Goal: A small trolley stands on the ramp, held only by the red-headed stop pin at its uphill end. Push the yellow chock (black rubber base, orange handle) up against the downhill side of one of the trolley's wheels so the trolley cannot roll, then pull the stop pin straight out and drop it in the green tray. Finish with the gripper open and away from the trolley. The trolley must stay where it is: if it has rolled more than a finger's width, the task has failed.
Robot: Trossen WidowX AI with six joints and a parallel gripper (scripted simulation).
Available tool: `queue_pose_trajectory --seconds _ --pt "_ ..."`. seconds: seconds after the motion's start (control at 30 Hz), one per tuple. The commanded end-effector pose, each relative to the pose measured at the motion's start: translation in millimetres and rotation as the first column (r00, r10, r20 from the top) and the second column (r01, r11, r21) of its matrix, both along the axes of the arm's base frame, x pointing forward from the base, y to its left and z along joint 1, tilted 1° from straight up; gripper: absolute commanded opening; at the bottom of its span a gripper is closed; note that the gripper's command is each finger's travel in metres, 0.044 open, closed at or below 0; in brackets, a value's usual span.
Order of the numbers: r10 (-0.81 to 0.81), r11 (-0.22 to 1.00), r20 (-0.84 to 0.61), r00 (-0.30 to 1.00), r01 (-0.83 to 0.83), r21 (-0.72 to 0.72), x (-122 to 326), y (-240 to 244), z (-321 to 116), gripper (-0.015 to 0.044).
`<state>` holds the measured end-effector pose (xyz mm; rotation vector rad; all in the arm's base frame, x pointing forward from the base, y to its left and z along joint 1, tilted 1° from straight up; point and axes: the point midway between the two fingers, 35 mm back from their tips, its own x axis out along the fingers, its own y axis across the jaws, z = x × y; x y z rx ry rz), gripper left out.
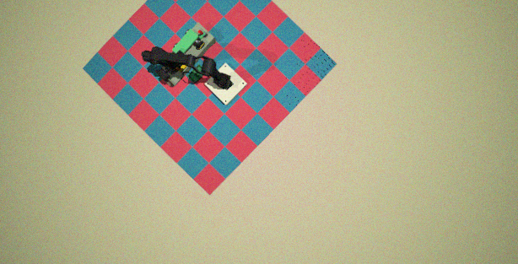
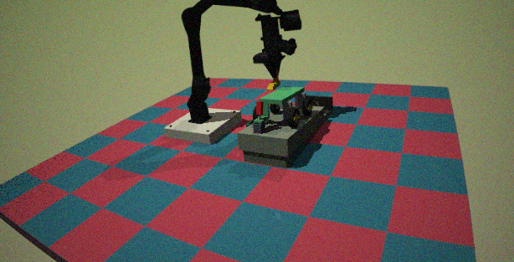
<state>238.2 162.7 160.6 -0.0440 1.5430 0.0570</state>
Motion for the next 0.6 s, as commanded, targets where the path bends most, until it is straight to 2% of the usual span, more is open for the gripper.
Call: queue_pose_trajectory --seconds 0.0,0.23,0.57 --pt "-0.006 1.0 -0.005 1.0 0.006 -0.005 4 14 -5 0.0" --pt "-0.009 0.994 0.001 1.0 0.009 -0.106 4 19 -5 0.0" --pt "-0.009 0.994 0.003 1.0 0.009 -0.109 21 22 -7 0.0"
